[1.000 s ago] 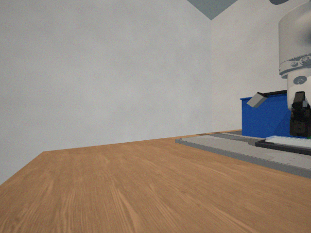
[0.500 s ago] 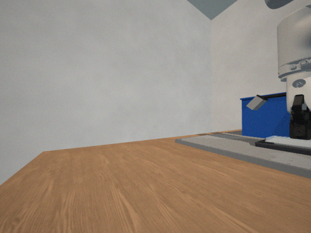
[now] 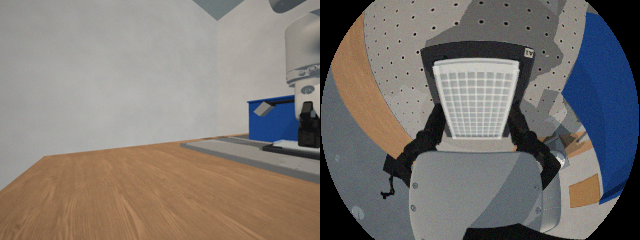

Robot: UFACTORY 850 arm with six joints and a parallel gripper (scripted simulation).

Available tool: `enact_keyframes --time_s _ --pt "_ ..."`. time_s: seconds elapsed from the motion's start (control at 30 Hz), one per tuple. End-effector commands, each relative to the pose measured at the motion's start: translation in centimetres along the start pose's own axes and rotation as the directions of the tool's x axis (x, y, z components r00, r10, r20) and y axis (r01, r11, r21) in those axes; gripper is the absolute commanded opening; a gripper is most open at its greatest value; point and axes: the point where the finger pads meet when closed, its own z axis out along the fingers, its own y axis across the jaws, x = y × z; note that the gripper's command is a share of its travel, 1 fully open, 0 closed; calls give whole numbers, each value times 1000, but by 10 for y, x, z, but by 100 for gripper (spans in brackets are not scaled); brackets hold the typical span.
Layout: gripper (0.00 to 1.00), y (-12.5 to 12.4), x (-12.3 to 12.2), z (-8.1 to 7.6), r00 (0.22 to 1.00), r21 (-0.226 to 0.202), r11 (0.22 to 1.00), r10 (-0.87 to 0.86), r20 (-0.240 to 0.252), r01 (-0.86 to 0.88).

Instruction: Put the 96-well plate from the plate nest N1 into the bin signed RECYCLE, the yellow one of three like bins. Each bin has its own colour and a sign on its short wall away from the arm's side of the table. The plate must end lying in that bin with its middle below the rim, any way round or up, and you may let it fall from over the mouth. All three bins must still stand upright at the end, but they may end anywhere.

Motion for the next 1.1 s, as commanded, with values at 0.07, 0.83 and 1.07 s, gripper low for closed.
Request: enact_keyframes --time_s 0.07,0.83,1.07 --pt "100 0 0 3 1000 0 1000 0 -1 0" --pt "0 0 0 2 1000 0 1000 0 -1 0" --pt "0 0 0 2 1000 0 1000 0 -1 0"
